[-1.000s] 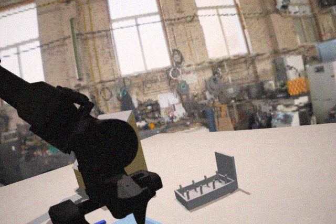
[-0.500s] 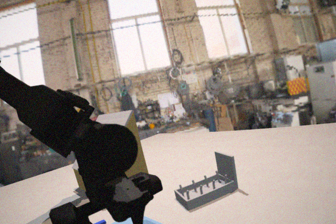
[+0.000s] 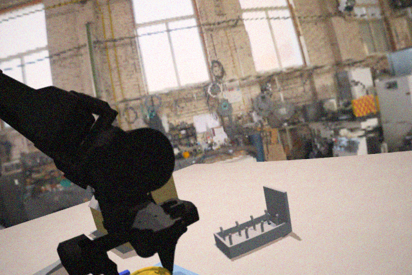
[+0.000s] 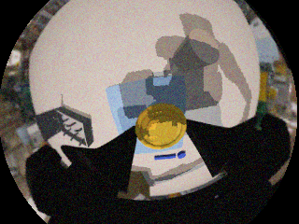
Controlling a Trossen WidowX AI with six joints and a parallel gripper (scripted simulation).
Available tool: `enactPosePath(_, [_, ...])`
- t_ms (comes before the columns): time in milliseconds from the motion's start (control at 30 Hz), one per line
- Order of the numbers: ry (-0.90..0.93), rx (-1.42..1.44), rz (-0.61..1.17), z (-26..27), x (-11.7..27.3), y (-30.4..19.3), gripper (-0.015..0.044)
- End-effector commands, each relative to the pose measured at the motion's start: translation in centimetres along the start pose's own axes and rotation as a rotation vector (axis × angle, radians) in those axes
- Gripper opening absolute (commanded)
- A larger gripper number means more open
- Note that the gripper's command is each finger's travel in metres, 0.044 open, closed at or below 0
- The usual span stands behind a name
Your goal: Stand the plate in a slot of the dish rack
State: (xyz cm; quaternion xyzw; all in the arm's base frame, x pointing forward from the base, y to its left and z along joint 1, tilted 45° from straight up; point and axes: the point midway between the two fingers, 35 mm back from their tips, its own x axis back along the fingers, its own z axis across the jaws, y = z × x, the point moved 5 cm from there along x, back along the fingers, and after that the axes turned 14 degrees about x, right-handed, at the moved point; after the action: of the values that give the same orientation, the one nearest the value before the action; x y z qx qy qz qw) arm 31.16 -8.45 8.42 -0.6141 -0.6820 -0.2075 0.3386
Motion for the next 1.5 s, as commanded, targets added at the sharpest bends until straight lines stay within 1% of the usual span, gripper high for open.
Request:
enactPosePath(0, [0.007,-0.001,-0.013,0.1,2.3,0.6,0.0004])
enactPosePath(667, [0.008,0.000,-0.010,0.3,12.1,1.3,0.0000])
enactPosePath(900, [0.000,-0.001,-0.008,0.3,14.8,1.2,0.0000])
enactPosePath(1033, [0.000,-0.006,-0.008,0.5,15.1,1.2,0.0000])
enactPosePath(1100, [0.004,-0.045,-0.009,1.8,15.1,1.4,0.0000])
enactPosePath(1267, [0.012,-0.203,-0.010,7.1,15.1,1.4,0.0000])
enactPosePath(1467, [0.007,-0.388,-0.007,12.8,14.9,0.4,0.0000])
